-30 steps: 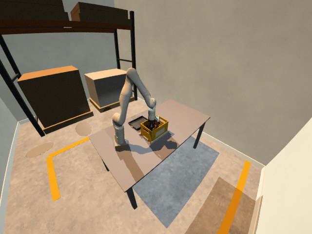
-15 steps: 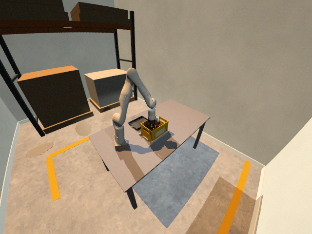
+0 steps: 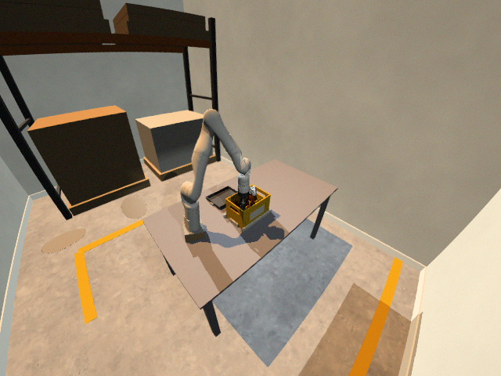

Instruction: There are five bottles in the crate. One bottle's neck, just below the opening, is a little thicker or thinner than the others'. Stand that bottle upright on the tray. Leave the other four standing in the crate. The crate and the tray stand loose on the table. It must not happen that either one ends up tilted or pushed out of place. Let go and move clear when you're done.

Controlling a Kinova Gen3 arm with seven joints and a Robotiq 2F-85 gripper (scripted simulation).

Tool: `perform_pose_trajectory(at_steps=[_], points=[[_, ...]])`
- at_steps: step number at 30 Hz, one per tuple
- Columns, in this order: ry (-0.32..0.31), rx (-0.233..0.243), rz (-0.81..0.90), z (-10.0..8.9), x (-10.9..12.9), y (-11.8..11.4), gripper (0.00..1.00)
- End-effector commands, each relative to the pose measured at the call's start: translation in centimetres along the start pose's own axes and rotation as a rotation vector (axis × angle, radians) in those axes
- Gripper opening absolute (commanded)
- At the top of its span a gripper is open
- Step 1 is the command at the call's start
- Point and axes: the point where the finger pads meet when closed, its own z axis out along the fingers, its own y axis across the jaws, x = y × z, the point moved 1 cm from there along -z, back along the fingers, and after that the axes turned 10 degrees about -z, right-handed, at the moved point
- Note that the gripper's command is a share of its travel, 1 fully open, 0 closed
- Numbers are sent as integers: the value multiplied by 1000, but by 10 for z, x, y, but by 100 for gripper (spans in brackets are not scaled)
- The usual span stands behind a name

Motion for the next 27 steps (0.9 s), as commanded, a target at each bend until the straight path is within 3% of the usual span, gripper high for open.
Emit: perform_pose_trajectory(at_steps=[1,18,27], points=[[1,1,0,0,0,0,64],[1,1,0,-2,0,0,64],[1,1,0,-19,0,0,64]])
